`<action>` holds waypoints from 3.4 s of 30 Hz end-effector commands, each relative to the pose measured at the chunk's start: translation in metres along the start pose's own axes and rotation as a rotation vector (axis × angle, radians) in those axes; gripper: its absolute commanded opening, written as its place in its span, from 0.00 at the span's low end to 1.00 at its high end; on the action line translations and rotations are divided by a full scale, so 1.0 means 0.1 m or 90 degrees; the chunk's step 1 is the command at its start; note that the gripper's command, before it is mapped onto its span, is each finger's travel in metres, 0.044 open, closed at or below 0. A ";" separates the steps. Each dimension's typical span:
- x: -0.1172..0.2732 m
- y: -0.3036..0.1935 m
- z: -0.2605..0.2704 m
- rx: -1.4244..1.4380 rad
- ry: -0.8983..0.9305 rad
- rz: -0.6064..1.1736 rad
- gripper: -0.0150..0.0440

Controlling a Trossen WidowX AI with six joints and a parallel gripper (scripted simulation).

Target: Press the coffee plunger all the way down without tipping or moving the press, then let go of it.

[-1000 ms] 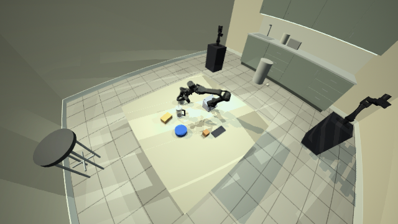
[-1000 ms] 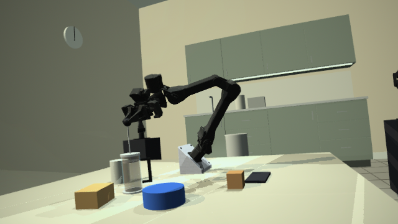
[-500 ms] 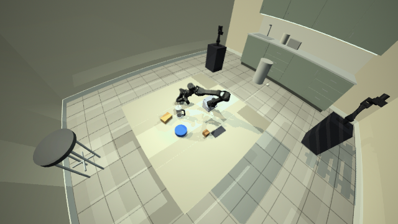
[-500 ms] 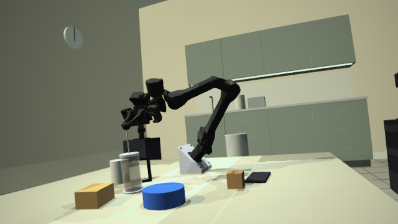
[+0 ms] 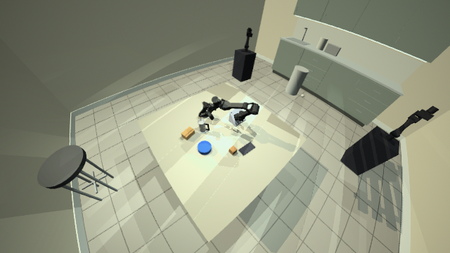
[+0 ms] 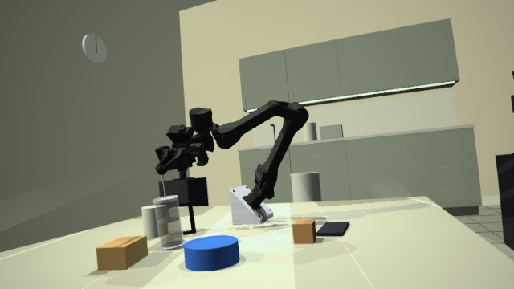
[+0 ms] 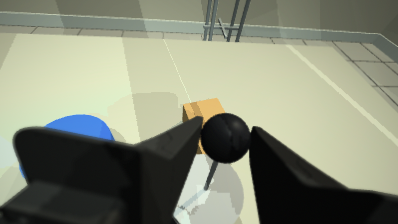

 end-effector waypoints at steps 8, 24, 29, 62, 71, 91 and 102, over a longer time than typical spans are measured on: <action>-0.18 -0.37 0.06 -0.024 0.012 0.043 0.45; -0.28 -0.37 0.06 -0.024 0.013 0.042 0.45; -0.29 -0.36 0.05 -0.024 0.013 0.042 0.45; -0.32 -0.33 0.02 -0.023 0.013 0.042 0.45; -0.33 -0.32 0.02 -0.023 0.013 0.042 0.45; -0.33 -0.28 0.01 -0.019 0.011 0.034 0.45; -0.33 -0.28 0.01 -0.019 0.011 0.034 0.67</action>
Point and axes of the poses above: the point midway between the two fingers, 35 mm back from their tips, its own x axis back along the fingers, its own z axis across the jaws, y = z × x, the point moved 5 cm from there along x, back along the fingers, and after that the axes turned 8 degrees about x, right-handed, at the moved point
